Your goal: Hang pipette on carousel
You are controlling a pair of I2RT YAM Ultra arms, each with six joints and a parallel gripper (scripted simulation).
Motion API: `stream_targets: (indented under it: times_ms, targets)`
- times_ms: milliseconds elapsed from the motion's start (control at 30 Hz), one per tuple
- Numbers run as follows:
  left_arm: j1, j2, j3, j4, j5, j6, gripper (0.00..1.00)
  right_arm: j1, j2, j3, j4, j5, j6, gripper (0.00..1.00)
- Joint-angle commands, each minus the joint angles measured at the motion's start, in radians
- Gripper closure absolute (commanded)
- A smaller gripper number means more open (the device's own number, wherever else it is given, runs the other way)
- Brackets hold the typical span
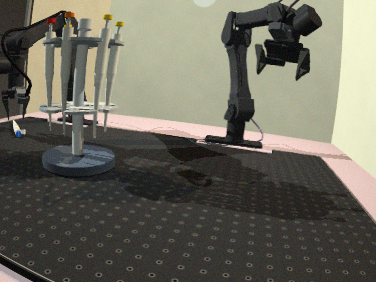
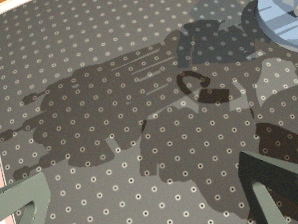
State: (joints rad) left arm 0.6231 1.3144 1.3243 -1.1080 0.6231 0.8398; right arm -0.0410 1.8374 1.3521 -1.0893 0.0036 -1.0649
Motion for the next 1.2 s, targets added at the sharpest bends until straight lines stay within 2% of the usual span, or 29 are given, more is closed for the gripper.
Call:
stream_targets:
  times_ms: [0,567,733,800,833,933,1167]
  targets:
    - [0.009,0.001,0.015,0.012,0.021,0.007,0.0,0.002,-0.006,0.01,-0.001,-0.004,0.0,0.46]
    - [0.009,0.001,0.015,0.012,0.021,0.007,0.0,0.009,0.004,0.024,0.017,-0.013,-0.001,0.46]
    - [0.009,0.001,0.015,0.012,0.021,0.007,0.0,0.008,0.018,-0.034,0.041,-0.012,0.0,0.46]
    - [0.009,0.001,0.015,0.012,0.021,0.007,0.0,0.008,0.018,-0.034,0.041,-0.012,0.0,0.46]
    - [0.009,0.001,0.015,0.012,0.021,0.007,0.0,0.009,0.004,0.005,0.047,-0.013,-0.001,0.46]
    - [0.009,0.001,0.015,0.012,0.021,0.007,0.0,0.009,0.017,-0.048,0.061,-0.012,0.0,0.46]
    - [0.009,0.001,0.015,0.012,0.021,0.007,0.0,0.009,0.035,-0.074,0.096,-0.012,0.0,0.46]
